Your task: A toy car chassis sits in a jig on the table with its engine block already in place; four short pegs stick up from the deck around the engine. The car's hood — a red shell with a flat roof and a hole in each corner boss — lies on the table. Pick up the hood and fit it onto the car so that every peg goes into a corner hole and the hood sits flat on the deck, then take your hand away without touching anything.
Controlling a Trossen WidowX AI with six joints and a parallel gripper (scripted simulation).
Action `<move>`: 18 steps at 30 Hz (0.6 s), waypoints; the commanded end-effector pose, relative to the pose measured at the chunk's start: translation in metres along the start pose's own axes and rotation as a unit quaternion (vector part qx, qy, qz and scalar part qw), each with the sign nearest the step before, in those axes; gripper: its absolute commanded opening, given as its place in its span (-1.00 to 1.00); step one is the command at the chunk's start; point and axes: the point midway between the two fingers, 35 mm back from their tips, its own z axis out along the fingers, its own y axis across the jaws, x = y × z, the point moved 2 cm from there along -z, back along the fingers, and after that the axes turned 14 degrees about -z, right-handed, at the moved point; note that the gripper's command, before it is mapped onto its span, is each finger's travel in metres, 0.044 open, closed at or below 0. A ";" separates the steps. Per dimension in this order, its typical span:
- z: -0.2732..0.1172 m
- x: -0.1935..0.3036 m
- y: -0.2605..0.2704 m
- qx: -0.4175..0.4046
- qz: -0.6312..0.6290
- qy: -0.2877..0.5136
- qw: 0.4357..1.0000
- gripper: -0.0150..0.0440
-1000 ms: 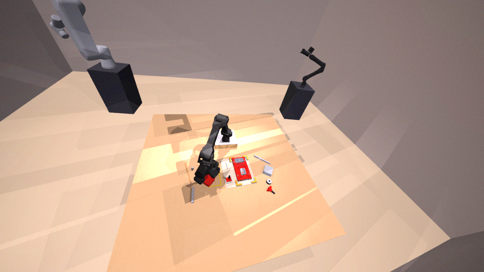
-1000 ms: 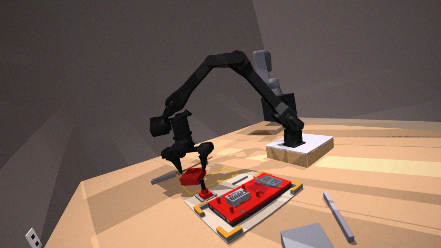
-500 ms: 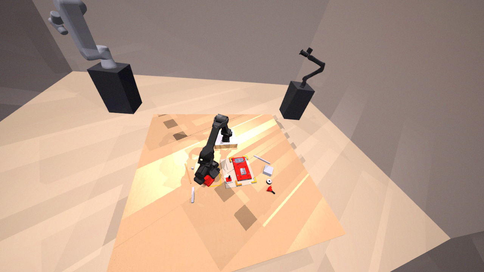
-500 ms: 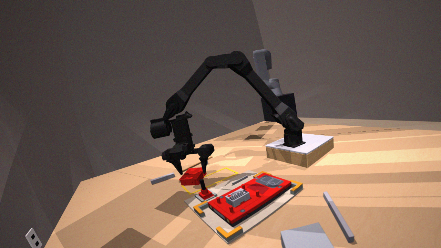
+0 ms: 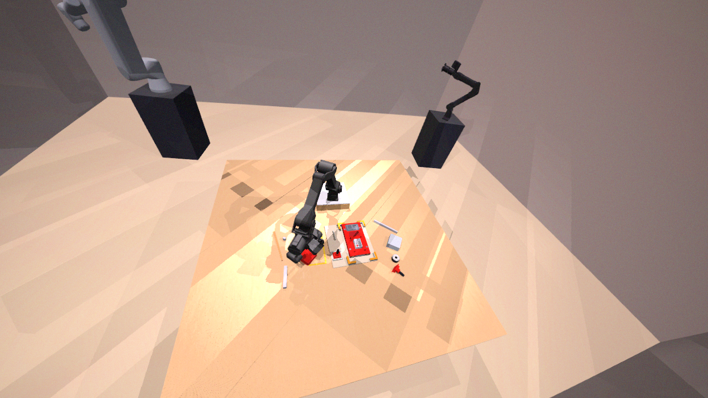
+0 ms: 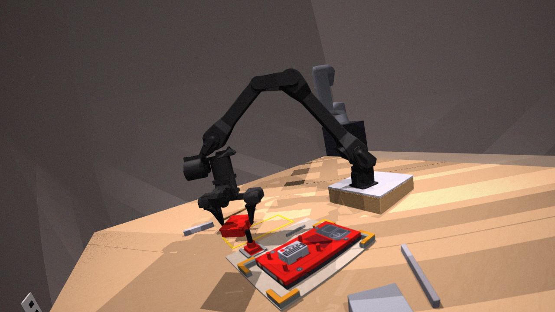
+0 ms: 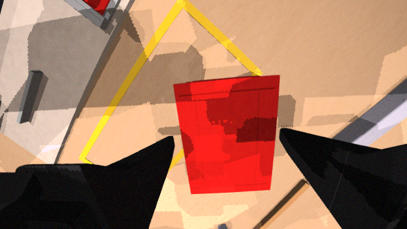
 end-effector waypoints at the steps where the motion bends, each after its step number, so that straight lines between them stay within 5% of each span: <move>1: 0.002 0.001 0.000 0.001 -0.003 0.002 1.000 1.00; 10: 0.007 0.001 0.000 0.001 -0.003 0.002 1.000 1.00; 13: 0.005 0.000 0.000 0.000 0.000 0.000 1.000 0.73; 18: 0.005 0.000 0.000 0.000 0.000 0.000 1.000 0.62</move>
